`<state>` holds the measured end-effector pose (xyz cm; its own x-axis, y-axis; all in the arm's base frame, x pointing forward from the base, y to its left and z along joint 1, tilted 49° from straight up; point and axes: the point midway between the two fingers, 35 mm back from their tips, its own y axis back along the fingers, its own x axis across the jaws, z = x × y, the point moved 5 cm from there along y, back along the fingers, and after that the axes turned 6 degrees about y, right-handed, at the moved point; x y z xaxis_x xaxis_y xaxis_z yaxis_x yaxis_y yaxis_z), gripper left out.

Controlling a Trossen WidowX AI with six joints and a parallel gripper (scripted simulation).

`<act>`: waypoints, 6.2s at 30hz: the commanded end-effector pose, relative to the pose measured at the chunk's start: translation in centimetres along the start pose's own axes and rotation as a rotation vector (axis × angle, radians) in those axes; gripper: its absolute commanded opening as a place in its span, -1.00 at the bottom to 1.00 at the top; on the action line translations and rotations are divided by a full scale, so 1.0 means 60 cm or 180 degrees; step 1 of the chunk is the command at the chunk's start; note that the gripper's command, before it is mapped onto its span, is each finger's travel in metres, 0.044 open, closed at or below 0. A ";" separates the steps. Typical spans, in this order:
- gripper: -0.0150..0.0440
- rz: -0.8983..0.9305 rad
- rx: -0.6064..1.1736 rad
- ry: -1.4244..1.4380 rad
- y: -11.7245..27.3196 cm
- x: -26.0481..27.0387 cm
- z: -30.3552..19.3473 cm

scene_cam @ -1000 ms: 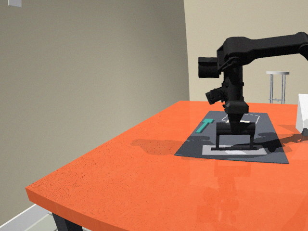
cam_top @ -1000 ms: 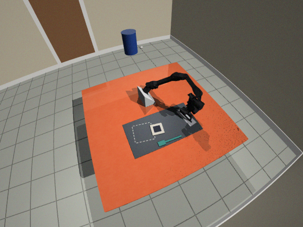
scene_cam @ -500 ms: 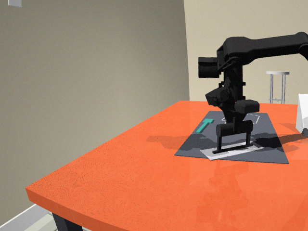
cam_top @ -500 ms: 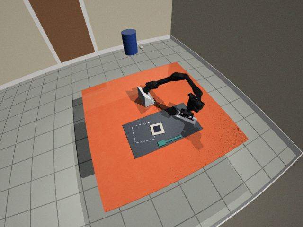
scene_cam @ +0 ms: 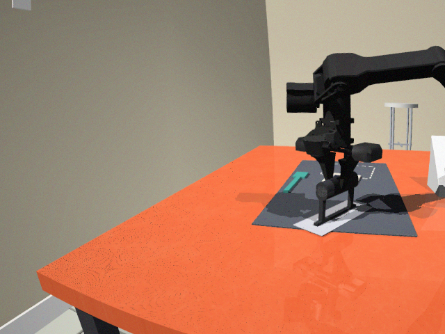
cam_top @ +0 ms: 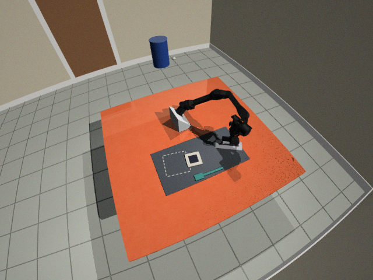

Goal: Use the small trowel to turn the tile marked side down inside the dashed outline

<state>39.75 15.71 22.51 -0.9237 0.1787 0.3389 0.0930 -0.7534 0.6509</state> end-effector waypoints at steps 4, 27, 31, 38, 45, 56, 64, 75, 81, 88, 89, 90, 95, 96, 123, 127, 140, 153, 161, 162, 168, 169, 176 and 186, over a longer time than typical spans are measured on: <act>-0.05 0.0009 0.0009 0.0159 -0.003 0.002 0.002; 0.42 0.0009 0.0009 0.0159 -0.003 0.002 0.002; 0.42 0.0006 0.0008 0.0164 0.008 0.001 0.001; 0.42 0.0001 -0.0002 0.0189 0.066 0.003 -0.002; 0.42 -0.0003 0.0003 -0.0198 0.066 0.003 -0.002; 0.42 -0.0020 0.0016 -0.1415 0.067 0.003 -0.003; 0.42 -0.0036 0.0021 -0.2301 0.068 0.003 -0.004; 0.42 -0.0061 0.0022 -0.3518 0.069 0.004 -0.005; 0.42 -0.0077 0.0019 -0.4182 0.070 0.004 -0.005; 0.42 -0.0096 0.0011 -0.4957 0.070 0.004 -0.006; 0.42 -0.0098 0.0010 -0.5068 0.070 0.004 -0.006; 0.42 -0.0101 0.0008 -0.5178 0.070 0.004 -0.006; 0.42 -0.0115 0.0000 -0.5732 0.071 0.004 -0.006; 0.42 -0.0118 -0.0002 -0.5842 0.071 0.004 -0.006; 0.42 -0.0192 -0.0102 -0.8830 0.074 0.004 -0.009; 0.42 -0.0201 -0.0126 -0.9272 0.074 0.004 -0.009; 0.42 -0.0209 -0.0155 -0.9770 0.074 0.004 -0.009; 0.42 -0.0126 -0.0090 -0.9844 0.041 0.001 -0.011; 0.42 -0.0072 -0.0042 -0.9892 0.019 0.001 -0.013; 0.42 -0.0066 -0.0035 -0.9898 0.017 0.001 -0.014; 0.42 -0.0026 0.0004 -0.9934 0.000 0.001 -0.016; 0.42 -0.0021 0.0010 -0.9939 -0.002 0.001 -0.016; 0.05 -0.0017 0.0015 -0.9943 -0.004 0.001 -0.016; -0.05 -0.0017 0.0015 -0.9943 -0.004 0.001 -0.016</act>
<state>39.32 15.08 21.74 0.9306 -0.1663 -0.3260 0.0950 -0.7505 0.6540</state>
